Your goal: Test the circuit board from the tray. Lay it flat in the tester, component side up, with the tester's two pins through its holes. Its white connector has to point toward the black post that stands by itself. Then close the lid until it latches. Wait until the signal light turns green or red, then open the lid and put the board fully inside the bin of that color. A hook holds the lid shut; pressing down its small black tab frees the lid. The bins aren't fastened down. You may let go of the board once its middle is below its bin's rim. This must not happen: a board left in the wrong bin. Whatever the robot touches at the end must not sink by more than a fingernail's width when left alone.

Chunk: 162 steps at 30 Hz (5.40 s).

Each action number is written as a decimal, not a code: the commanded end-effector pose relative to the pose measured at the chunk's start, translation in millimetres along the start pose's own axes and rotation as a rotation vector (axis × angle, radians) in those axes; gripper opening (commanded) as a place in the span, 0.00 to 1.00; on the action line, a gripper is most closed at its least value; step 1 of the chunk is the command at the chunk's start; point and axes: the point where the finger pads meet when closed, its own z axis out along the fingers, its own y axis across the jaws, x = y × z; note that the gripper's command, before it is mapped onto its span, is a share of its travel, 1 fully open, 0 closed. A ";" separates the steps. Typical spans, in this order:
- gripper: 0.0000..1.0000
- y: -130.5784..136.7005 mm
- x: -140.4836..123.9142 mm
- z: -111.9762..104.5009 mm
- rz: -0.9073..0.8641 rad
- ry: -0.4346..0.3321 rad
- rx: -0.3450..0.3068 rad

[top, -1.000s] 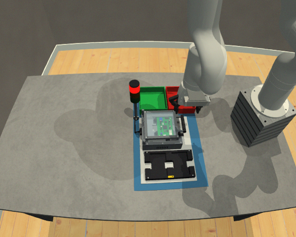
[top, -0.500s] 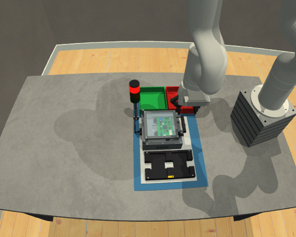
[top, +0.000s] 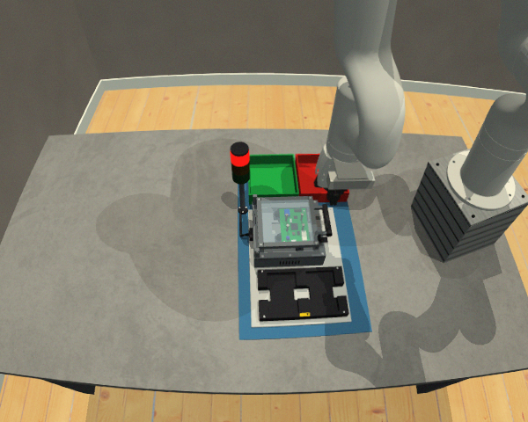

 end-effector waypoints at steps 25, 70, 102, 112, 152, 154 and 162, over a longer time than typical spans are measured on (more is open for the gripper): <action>0.00 0.6 0.0 -0.4 0.000 0.000 -0.001; 0.00 0.6 0.0 -13.7 0.145 0.000 -0.001; 0.00 0.6 0.0 -13.7 1.086 0.001 -0.001; 0.00 0.6 0.0 -13.7 1.343 0.001 -0.001; 0.00 0.6 0.0 -13.7 1.571 0.001 -0.001; 0.00 0.6 0.0 -13.7 1.571 0.001 -0.001; 0.00 0.6 0.0 -13.7 1.571 0.001 -0.001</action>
